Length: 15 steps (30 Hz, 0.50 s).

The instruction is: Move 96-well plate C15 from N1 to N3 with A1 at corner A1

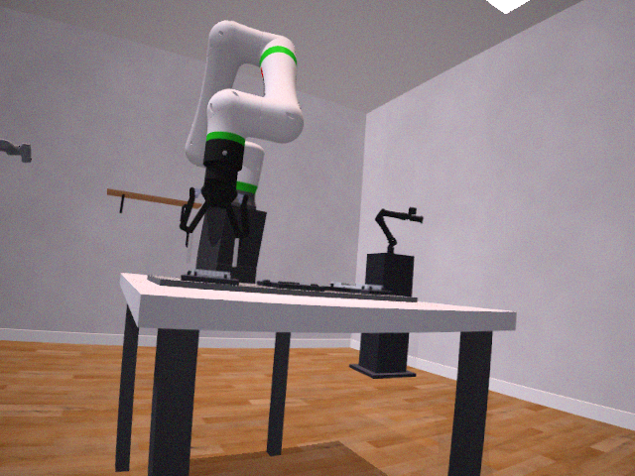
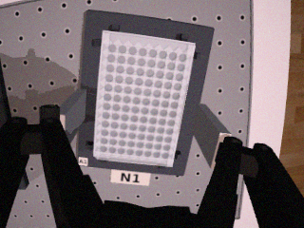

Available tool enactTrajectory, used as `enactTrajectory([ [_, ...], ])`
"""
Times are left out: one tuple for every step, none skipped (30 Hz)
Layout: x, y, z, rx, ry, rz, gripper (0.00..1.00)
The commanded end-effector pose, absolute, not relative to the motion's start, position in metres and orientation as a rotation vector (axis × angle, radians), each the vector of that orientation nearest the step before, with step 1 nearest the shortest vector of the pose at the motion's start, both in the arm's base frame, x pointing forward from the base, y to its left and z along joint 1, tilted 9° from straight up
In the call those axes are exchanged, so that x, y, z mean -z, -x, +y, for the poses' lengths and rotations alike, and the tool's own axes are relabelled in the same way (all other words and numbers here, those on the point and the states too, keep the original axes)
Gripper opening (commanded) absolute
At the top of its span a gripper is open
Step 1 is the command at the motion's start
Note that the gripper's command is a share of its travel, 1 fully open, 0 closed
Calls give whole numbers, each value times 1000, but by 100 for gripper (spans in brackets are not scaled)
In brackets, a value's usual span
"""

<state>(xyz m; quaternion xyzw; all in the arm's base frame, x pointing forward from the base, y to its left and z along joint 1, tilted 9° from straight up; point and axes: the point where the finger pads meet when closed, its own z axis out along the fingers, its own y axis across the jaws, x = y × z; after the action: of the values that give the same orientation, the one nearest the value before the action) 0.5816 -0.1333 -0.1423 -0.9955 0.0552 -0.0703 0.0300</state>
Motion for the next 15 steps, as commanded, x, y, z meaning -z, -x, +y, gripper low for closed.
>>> enactTrajectory([
  [142, -582, -133, 217, 3069, 170, 66],
  [142, -582, -133, 217, 3069, 170, 66],
  [142, -582, -133, 217, 3069, 170, 66],
  [142, -582, -133, 217, 3069, 170, 66],
  [142, -582, -133, 217, 3069, 170, 66],
  [142, -582, -133, 217, 3069, 170, 66],
  [142, -582, -133, 217, 3069, 170, 66],
  [142, -582, -133, 217, 3069, 170, 66],
  [142, -582, -133, 217, 3069, 170, 66],
  [142, -582, -133, 217, 3069, 170, 66],
  [142, -582, -133, 217, 3069, 170, 66],
  [142, -582, -133, 217, 3069, 170, 66],
  [142, -582, -133, 217, 3069, 170, 59],
  [142, -582, -133, 217, 3069, 170, 59],
  [142, -582, -133, 217, 3069, 170, 59],
])
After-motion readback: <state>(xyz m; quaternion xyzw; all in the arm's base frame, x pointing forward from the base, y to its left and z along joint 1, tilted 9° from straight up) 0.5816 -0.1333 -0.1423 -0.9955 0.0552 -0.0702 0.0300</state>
